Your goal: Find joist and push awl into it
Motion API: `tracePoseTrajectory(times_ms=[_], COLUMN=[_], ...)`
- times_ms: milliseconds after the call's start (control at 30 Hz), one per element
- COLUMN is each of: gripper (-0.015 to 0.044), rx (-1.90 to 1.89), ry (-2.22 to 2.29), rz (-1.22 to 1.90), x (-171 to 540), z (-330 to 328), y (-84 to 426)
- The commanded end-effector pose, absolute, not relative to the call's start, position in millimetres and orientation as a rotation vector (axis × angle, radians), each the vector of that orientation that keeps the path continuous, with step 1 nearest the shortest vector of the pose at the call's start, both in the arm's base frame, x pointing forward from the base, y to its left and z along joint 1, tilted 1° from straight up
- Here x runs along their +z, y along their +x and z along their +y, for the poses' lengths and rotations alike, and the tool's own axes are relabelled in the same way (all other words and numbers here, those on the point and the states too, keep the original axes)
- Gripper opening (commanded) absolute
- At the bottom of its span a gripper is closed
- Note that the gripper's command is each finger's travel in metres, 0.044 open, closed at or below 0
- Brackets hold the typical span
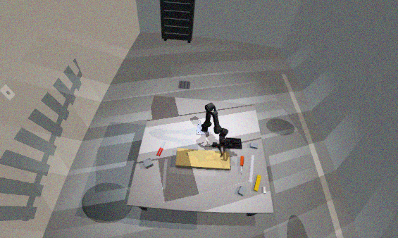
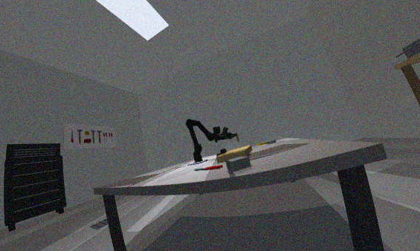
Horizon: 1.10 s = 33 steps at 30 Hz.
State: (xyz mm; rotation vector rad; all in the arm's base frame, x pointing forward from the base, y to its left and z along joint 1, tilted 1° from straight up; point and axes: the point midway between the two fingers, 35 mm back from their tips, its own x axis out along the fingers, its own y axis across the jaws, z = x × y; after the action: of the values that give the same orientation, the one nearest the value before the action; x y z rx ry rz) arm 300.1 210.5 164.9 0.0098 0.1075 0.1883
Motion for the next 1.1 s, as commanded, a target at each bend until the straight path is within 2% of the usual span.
tracePoseTrajectory(times_ms=[0, 1067], gripper=[0.0, 0.0], rx=[0.19, 0.19], ry=[0.016, 0.016], rz=[0.105, 0.106], x=[160, 132], z=[211, 210], y=[300, 299])
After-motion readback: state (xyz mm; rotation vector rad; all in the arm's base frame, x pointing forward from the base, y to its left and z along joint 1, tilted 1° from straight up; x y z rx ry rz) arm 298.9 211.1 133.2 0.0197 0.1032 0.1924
